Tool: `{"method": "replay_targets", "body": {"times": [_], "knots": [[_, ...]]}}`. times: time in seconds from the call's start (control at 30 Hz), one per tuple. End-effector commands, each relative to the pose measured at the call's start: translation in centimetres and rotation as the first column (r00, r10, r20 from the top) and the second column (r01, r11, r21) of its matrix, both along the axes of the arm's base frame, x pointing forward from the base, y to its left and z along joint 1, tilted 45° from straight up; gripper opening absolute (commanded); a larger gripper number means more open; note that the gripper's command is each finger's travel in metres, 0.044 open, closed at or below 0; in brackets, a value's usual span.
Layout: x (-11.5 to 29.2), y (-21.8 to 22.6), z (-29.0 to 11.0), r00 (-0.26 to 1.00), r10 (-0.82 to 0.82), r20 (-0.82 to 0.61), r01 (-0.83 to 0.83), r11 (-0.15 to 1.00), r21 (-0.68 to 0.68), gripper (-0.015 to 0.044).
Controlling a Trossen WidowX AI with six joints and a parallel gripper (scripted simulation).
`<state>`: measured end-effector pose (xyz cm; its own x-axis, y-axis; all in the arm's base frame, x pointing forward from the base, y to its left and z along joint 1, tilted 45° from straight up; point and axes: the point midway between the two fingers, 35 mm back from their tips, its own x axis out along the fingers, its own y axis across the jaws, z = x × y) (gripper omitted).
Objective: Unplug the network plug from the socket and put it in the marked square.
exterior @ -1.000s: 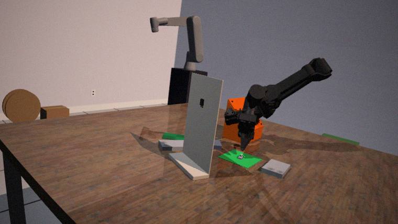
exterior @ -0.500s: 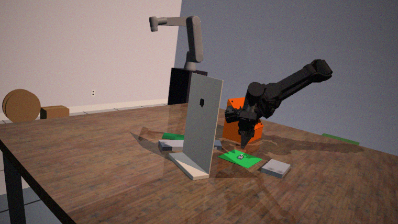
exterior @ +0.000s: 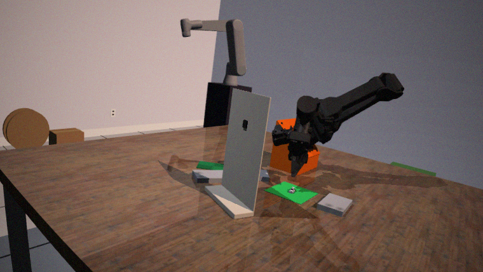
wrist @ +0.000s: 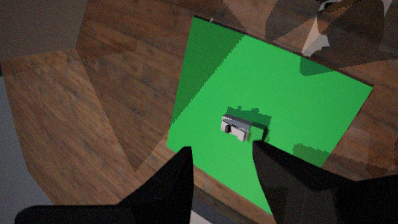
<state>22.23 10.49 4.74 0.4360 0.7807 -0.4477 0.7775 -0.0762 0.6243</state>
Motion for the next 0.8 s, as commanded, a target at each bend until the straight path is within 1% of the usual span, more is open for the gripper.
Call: {"method": "replay_targets", "body": {"times": [0.0,0.77], "knots": [[0.2,-0.3,0.3,1.0,0.003,0.006,-0.003,1.0,-0.003,0.0156],[0.5,-1.8,1.4,1.0,0.008,0.001,-0.008,1.0,-0.013,0.0156]]}}
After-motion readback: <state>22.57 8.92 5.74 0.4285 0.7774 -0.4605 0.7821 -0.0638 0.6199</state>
